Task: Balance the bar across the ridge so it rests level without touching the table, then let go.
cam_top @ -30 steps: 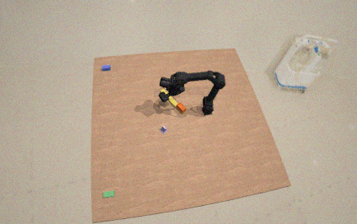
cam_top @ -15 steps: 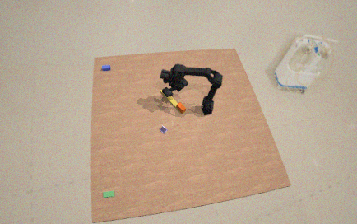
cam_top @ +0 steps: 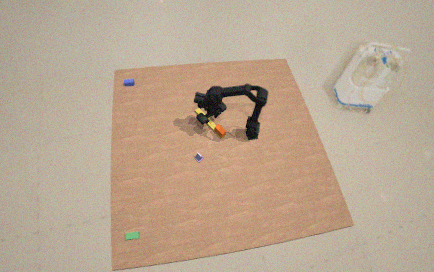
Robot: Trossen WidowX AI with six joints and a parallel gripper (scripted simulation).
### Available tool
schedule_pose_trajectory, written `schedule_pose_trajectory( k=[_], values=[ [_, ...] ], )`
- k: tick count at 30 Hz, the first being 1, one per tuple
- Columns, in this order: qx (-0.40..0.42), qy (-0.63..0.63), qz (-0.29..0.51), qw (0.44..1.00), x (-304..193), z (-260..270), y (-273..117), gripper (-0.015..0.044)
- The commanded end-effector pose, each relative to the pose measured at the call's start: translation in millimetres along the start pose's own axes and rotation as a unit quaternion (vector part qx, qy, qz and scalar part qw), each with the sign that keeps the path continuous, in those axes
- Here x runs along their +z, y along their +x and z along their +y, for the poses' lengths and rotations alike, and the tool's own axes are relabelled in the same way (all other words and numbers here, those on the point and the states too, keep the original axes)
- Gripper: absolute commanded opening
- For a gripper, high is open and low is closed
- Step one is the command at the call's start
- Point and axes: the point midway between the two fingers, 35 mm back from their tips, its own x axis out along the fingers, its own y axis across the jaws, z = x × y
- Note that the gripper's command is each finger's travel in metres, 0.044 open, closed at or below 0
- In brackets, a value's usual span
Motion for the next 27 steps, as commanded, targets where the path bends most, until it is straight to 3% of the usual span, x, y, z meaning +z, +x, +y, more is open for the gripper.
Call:
schedule_pose_trajectory(
  k=[1, 27],
  values=[
    [0.001, -0.002, 0.002, 1.0, -2.6, -1.2, 16.4, 0.0315],
    [0.001, -0.002, 0.002, 1.0, -2.8, -1.2, 42.2, 0.0315]
  ],
)
